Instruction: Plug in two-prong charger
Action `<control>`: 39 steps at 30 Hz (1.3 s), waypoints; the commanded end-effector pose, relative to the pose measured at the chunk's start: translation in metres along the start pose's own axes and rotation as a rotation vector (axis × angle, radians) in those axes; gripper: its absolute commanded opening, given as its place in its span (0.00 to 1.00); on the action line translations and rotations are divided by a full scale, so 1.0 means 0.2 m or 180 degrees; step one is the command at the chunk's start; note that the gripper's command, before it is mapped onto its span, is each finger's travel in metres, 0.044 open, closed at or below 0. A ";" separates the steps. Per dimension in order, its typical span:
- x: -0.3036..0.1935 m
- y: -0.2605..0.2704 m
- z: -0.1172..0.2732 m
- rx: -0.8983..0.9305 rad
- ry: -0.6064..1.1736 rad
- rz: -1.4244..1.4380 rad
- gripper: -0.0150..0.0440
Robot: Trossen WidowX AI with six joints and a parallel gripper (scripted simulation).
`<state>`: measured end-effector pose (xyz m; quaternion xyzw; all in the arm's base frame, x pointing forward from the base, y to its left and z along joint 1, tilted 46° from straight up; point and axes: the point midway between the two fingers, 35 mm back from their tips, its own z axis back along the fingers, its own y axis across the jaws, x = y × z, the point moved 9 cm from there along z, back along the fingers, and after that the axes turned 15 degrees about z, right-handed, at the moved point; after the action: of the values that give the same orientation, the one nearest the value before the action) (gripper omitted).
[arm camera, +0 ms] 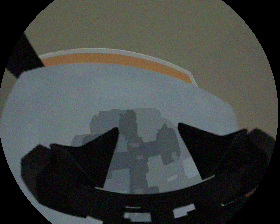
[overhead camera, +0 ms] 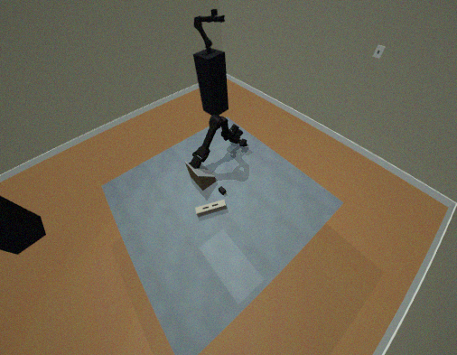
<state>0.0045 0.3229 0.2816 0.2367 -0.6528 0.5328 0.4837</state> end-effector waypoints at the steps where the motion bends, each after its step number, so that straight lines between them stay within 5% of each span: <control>1: -0.02 -0.09 -0.03 -0.0111 0.0074 -0.0075 1.00; 39: -0.33 -0.67 -0.11 -0.0532 0.0826 -0.0620 1.00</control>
<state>0.1426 0.2914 0.2862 0.1916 -0.6039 0.4609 0.6214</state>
